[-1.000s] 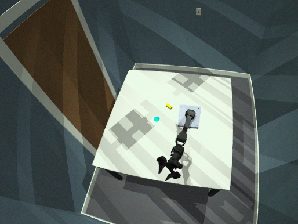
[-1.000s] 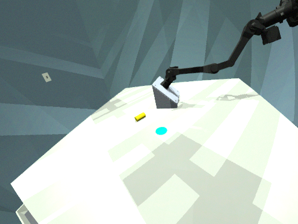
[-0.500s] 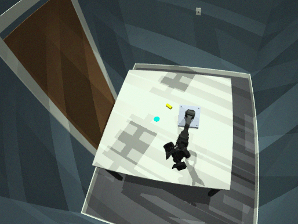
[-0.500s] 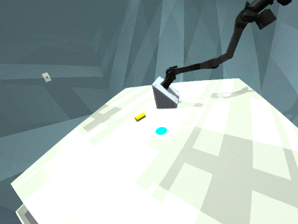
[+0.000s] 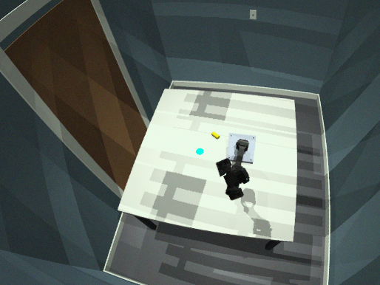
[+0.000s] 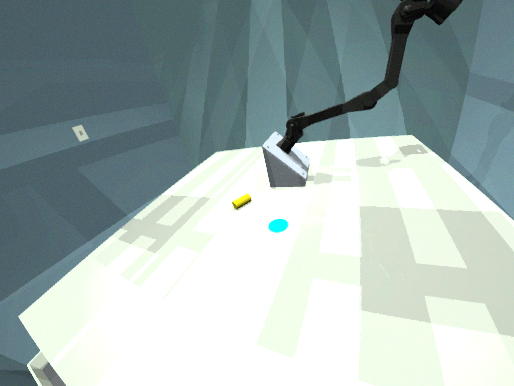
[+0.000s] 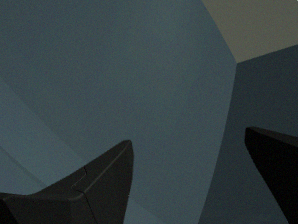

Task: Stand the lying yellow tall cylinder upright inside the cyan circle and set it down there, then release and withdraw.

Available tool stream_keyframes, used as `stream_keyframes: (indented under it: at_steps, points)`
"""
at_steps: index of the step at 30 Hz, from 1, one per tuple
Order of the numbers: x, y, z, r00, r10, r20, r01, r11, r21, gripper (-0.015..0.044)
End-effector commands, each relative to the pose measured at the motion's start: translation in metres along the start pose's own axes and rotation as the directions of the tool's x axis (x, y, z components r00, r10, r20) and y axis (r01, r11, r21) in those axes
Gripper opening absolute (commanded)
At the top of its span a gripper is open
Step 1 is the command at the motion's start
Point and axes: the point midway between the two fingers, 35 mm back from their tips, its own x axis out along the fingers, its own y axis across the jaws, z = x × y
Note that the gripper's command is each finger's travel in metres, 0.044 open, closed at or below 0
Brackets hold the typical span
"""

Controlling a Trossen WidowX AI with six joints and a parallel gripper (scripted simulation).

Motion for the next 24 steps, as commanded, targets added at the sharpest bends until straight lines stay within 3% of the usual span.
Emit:
stream_keyframes:
  at_steps: [1, 24]
  points:
    - [0.001, -0.026, 0.018, 0.998, -0.058, 0.029, 0.059, 0.998, -0.015, 0.0309]
    - [-0.021, -0.184, 0.091, 0.898, -0.418, 0.139, 0.430, 0.900, -0.072, 0.0309]
